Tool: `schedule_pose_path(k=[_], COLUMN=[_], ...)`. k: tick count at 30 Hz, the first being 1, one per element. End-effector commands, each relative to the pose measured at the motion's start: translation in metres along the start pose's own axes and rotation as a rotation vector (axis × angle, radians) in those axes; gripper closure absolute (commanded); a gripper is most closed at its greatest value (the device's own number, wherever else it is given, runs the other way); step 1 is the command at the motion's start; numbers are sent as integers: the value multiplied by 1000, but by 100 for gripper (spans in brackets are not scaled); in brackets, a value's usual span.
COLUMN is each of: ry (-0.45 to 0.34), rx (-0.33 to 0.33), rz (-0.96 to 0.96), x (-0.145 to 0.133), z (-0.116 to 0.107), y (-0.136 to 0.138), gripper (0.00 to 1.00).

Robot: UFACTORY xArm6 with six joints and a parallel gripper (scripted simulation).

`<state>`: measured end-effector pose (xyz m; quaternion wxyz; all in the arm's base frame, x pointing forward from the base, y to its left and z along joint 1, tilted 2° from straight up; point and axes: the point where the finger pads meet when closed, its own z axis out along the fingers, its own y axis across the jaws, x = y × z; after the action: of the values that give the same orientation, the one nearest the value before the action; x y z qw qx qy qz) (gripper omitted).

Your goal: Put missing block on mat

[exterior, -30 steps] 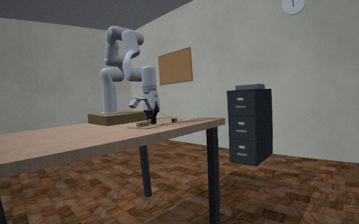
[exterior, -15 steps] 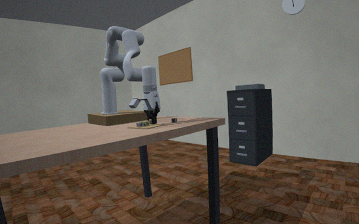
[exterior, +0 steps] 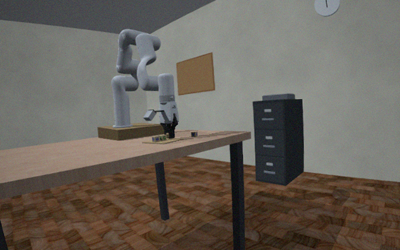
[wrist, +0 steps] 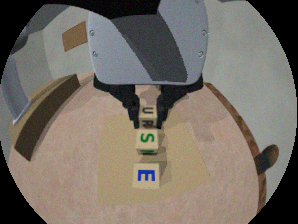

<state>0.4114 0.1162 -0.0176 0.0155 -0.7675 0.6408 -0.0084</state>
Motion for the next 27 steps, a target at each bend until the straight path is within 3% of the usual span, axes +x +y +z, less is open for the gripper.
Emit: schedule_pose_path(k=[1, 27], ry=[0, 0], rx=[4, 4], rz=[0, 0], x=[0, 0], z=[-1, 3], y=[-2, -2], gripper=[79, 79])
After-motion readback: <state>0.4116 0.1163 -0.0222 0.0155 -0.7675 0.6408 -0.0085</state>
